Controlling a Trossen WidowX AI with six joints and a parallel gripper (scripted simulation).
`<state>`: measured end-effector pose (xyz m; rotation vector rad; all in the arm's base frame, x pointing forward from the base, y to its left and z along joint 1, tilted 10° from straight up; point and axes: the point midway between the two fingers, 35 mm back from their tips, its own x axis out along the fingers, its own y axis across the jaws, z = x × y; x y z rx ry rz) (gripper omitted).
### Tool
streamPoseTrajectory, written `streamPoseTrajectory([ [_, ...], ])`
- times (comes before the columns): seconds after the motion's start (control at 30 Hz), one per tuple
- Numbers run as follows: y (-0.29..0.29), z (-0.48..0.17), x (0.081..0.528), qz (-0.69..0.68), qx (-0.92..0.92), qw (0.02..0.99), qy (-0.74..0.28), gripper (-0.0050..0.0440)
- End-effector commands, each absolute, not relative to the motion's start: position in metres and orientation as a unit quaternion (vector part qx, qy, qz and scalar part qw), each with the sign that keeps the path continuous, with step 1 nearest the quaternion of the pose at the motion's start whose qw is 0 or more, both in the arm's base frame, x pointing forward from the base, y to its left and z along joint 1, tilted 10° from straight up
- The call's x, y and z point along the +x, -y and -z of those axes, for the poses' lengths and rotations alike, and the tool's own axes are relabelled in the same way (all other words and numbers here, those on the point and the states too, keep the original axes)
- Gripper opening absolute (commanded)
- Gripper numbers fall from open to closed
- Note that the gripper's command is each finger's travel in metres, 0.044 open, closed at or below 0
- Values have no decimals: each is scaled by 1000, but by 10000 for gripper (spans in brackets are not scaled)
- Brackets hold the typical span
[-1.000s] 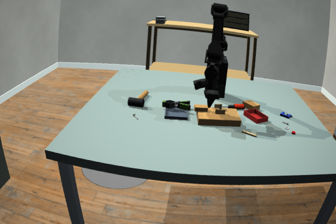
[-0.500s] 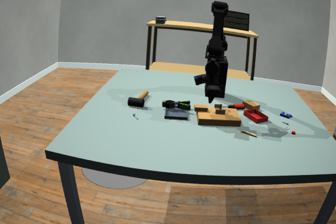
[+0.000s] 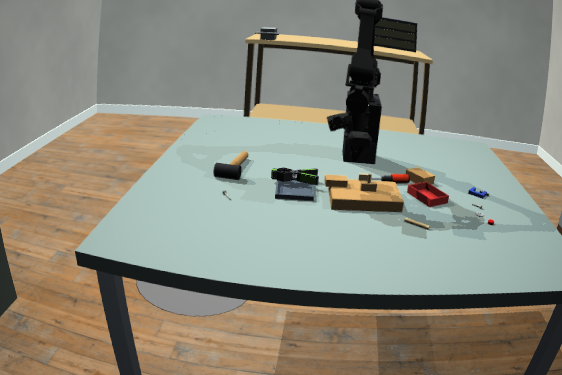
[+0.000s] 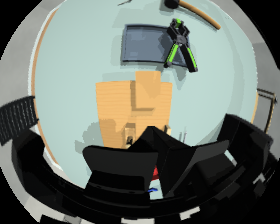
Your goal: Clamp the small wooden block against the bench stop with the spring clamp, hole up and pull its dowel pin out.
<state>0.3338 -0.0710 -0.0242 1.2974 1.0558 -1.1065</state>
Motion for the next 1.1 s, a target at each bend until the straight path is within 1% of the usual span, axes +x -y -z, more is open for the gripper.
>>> streamPoseTrajectory([
  [0.0, 70, 25, 335, 466, 545, 537, -444, 0],
  [1.07, 32, 18, 390, 463, 544, 538, -446, 0],
])
